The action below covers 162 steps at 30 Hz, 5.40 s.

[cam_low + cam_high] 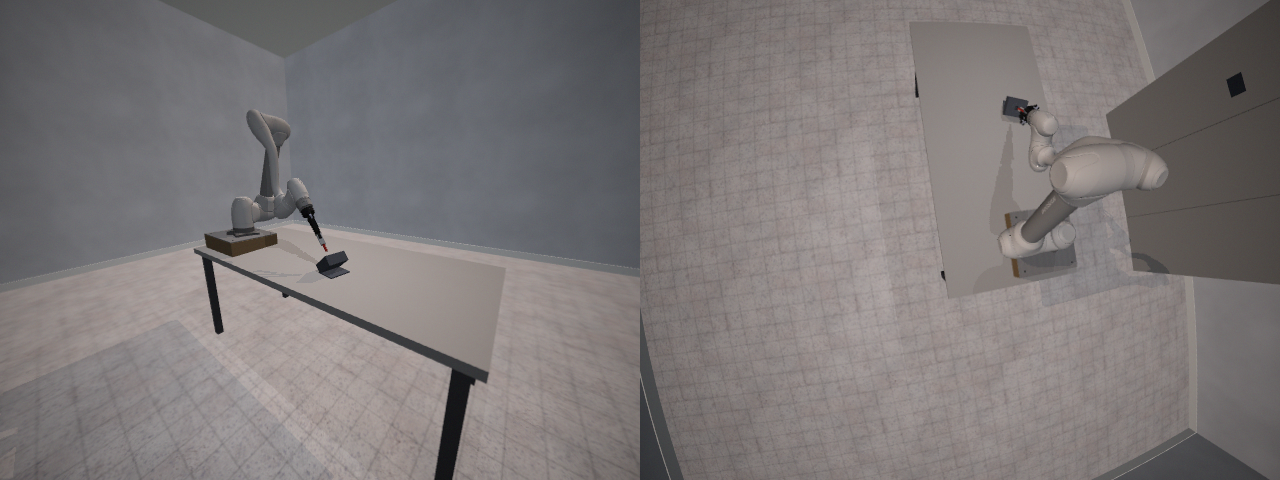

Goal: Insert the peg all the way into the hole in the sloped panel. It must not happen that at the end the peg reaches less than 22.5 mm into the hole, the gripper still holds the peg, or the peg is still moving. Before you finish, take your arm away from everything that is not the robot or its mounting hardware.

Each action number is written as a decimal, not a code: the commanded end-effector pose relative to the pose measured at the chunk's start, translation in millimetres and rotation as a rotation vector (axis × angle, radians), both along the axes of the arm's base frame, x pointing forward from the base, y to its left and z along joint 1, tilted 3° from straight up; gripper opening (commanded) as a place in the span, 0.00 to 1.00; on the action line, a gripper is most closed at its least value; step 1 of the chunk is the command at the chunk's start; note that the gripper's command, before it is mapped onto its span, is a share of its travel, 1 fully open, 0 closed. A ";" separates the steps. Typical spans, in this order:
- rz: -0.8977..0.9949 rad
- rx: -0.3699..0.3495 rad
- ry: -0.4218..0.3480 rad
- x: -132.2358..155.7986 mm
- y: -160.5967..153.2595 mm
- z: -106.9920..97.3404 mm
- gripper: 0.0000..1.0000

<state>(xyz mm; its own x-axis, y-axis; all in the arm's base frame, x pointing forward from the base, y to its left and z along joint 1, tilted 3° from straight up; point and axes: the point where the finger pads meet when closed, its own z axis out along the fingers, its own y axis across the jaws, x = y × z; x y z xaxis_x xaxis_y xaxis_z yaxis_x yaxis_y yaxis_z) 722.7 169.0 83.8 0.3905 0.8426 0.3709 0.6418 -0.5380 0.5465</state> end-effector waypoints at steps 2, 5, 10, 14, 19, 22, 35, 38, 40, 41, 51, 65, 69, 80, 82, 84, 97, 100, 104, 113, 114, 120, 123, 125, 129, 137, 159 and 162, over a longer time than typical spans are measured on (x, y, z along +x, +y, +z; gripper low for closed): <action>-0.018 0.016 0.001 0.0 0.0 0.0 0.00; -0.044 0.039 0.001 0.1 0.0 0.0 0.00; -0.088 0.077 0.003 0.1 0.0 -0.1 0.00; -0.122 0.108 0.004 0.2 0.0 -0.2 0.00; -0.148 0.131 0.005 0.2 0.0 -0.3 0.00; -0.174 0.153 0.006 0.3 0.0 -0.3 0.00; -0.269 0.236 0.009 0.5 0.0 -0.5 0.00; -0.294 0.259 0.010 0.5 0.0 -0.6 0.00; -0.312 0.274 0.010 0.6 0.0 -0.7 0.00; -0.320 0.281 0.010 0.6 0.0 -0.7 0.00; -0.388 0.342 0.013 0.8 0.0 -0.9 0.00; -0.508 0.446 0.017 1.1 0.1 -1.3 0.00; -0.524 0.461 0.017 1.2 0.1 -1.4 0.00; -0.616 0.541 0.020 1.6 0.1 -1.9 0.00; -0.632 0.556 0.021 1.7 0.1 -2.0 0.00; -0.641 0.563 0.021 1.8 0.1 -2.0 0.00; -0.734 0.646 0.024 2.6 0.1 -3.0 0.00; -0.755 0.664 0.025 2.9 0.2 -3.4 0.00; -0.769 0.676 0.025 3.3 0.2 -3.8 0.00; -0.786 0.691 0.026 5.4 0.3 -6.2 0.00; -0.786 0.691 0.026 5.8 0.3 -6.7 0.00; -0.785 0.691 0.026 8.2 0.4 -9.5 0.00; -0.785 0.690 0.026 10.1 0.5 -11.5 0.00; -0.785 0.690 0.026 11.3 0.5 -12.8 0.00; -0.785 0.690 0.026 13.8 0.6 -15.6 0.00; -0.785 0.690 0.026 17.5 0.8 -19.8 0.00; -0.785 0.690 0.026 25.3 1.0 -28.8 0.00; -0.785 0.691 0.026 26.5 1.1 -30.3 0.00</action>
<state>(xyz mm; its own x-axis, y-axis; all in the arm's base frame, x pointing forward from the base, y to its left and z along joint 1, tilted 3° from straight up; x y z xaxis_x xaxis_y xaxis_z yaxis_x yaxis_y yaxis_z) 748.7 170.1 54.0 0.7512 -0.0434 0.6586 -0.0163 -0.9988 -0.0472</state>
